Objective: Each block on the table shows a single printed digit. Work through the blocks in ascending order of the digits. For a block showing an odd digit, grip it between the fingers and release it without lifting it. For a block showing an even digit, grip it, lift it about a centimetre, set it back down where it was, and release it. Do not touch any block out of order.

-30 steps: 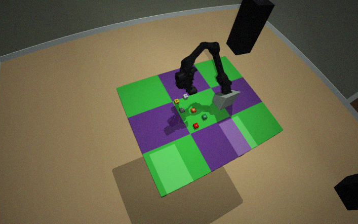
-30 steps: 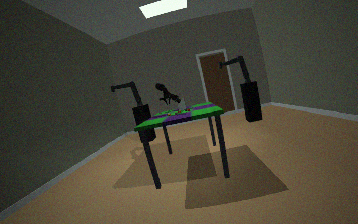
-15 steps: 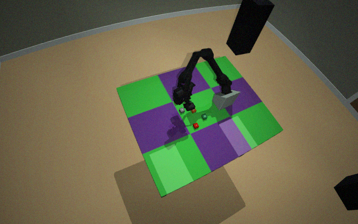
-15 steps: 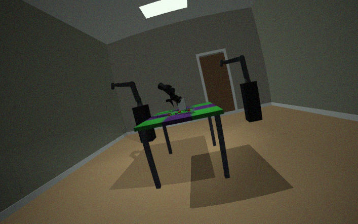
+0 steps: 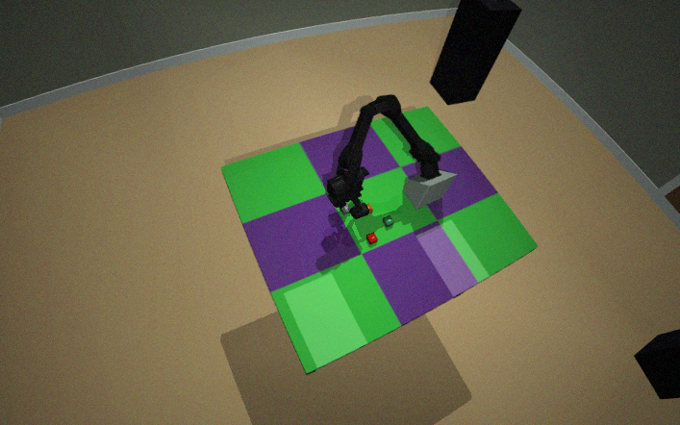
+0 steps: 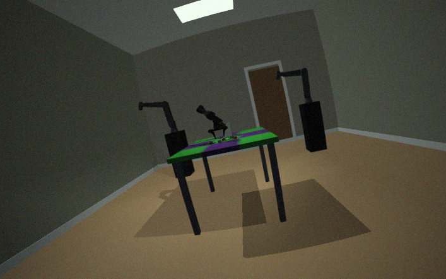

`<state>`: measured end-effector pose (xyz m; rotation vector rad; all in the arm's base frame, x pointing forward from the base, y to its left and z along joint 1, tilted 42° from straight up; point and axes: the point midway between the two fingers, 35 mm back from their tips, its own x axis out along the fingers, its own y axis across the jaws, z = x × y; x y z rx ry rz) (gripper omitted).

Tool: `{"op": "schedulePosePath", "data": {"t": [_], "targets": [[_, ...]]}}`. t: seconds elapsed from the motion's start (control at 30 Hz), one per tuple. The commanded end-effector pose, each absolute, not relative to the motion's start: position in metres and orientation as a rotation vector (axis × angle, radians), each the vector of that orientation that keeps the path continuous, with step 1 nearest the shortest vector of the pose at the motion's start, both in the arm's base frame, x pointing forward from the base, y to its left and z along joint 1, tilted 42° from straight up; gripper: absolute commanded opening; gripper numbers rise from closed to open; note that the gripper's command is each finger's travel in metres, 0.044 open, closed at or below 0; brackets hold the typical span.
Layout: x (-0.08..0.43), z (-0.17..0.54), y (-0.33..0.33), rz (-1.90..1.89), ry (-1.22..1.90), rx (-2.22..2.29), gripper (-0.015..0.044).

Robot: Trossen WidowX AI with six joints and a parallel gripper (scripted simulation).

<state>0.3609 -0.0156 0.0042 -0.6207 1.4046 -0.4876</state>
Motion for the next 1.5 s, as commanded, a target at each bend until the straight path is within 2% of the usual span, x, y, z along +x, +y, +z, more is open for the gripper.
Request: {"op": "schedulePosePath", "data": {"t": [0.0, 0.5, 0.83, 0.9, 1.47], "targets": [[0.359, -0.004, -0.023, -0.49, 1.418, -0.634, 0.04], [0.361, -0.019, -0.037, -0.492, 1.417, -0.635, 0.04], [0.361, -0.019, -0.037, -0.492, 1.417, -0.635, 0.0138], [0.361, -0.019, -0.037, -0.492, 1.417, -0.635, 0.0124], [0.361, -0.018, -0.036, -0.483, 1.415, -0.639, 0.012]]}}
